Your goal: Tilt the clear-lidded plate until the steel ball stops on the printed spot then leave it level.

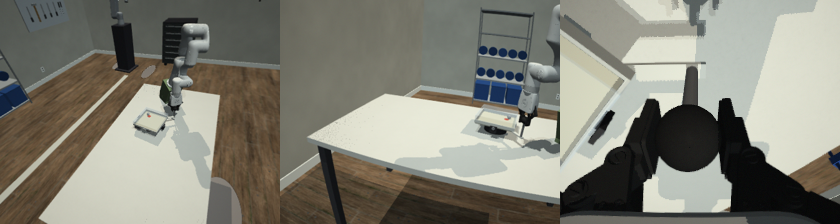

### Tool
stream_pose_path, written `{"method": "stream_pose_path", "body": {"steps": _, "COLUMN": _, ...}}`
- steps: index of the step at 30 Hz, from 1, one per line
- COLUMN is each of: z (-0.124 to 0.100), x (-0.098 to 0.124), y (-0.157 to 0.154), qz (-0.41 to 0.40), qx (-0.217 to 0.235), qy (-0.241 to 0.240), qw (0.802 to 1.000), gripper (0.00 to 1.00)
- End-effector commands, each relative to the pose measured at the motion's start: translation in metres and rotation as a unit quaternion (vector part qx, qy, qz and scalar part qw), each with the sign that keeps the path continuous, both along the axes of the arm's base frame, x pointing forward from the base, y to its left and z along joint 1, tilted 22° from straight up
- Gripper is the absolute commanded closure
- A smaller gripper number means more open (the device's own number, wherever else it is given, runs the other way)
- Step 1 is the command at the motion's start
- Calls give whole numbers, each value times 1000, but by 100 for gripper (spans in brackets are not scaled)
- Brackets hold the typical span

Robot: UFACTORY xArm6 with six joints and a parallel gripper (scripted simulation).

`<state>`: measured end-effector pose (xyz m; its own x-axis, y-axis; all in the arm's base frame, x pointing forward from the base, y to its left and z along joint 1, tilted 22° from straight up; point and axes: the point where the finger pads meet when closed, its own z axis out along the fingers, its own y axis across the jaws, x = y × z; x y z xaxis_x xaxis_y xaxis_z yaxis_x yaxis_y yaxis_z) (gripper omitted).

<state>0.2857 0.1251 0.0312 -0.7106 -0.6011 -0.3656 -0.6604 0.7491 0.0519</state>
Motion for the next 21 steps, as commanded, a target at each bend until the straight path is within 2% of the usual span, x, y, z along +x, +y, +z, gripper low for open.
{"method": "stream_pose_path", "body": {"steps": 1, "z": -1, "x": -1, "y": -1, "qz": 0, "qx": -1, "qy": 1, "qw": 1000, "gripper": 100}}
{"method": "stream_pose_path", "body": {"steps": 21, "z": 3, "x": 5, "y": 3, "qz": 0, "qx": -1, "qy": 1, "qw": 1000, "gripper": 100}}
